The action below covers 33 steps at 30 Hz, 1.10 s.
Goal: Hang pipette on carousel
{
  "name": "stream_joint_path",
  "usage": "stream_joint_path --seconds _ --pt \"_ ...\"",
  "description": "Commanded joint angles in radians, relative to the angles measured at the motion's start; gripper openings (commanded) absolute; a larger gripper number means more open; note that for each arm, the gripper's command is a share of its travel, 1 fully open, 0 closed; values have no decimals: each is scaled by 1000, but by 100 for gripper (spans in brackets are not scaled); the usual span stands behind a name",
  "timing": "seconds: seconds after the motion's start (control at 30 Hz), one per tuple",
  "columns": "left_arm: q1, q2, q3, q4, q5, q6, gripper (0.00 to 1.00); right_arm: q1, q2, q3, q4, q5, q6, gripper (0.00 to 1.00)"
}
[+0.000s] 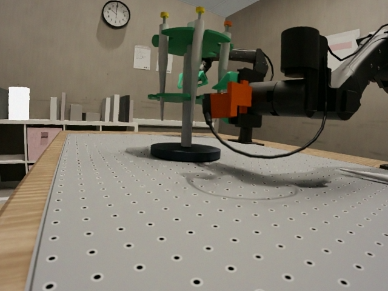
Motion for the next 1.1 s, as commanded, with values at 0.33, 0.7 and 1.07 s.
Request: stream_joint_path --seconds 0.33,0.7,1.07 --pt "66 -74 -75 47 61 18 49 -11 10 10 9 -23 -11 100" --pt "119 -105 -134 71 114 19 49 -11 10 10 9 -23 -11 100" --pt "143 -122 -138 91 144 17 49 -11 10 10 9 -23 -11 100"
